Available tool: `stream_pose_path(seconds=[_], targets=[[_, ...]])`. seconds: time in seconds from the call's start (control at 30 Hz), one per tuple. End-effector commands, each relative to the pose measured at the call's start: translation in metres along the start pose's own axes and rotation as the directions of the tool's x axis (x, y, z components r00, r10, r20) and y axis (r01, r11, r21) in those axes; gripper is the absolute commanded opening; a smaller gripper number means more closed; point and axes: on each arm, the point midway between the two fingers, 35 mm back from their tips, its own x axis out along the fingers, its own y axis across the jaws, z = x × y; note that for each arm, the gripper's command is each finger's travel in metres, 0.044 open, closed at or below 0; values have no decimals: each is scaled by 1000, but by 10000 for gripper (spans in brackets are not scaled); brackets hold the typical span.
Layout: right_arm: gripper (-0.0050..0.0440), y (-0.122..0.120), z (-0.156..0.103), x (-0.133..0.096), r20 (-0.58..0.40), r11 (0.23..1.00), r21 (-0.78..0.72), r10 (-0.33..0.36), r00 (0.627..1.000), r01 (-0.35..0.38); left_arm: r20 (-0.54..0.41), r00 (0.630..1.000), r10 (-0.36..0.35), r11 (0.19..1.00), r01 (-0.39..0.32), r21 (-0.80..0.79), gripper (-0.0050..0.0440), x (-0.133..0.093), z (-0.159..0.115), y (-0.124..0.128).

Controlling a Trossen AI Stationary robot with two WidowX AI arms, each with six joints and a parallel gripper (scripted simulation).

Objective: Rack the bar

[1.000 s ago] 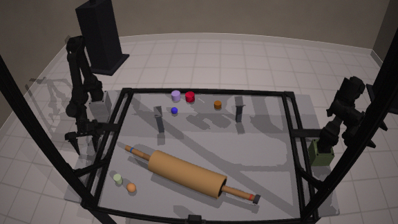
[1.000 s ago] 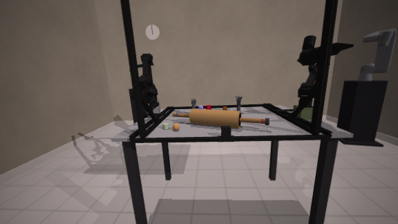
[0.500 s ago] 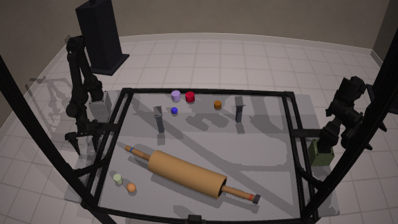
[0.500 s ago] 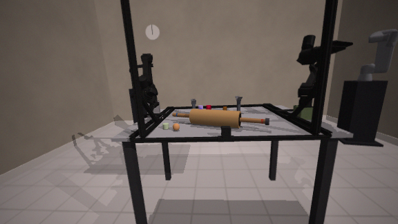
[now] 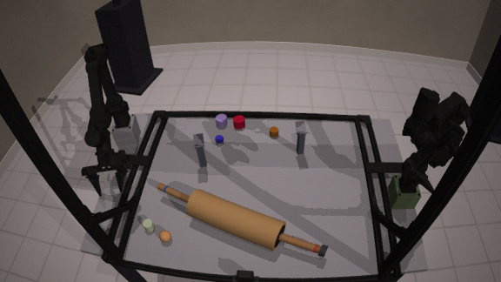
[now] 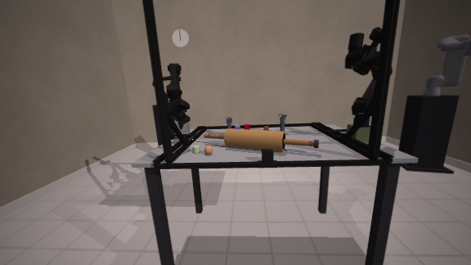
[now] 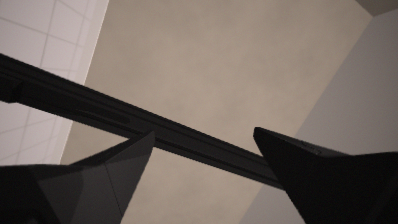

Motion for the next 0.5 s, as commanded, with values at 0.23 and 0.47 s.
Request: stream_pose_path(seconds=[0.23, 0.47], targets=[[440, 54, -83, 4, -184, 687, 724, 278, 943, -62, -44, 993, 109, 994, -109, -9, 440, 8, 40, 5], [440, 126, -126, 7, -169, 83, 986, 547, 820, 147, -108, 959, 261, 965, -260, 19, 440, 17, 73, 30]])
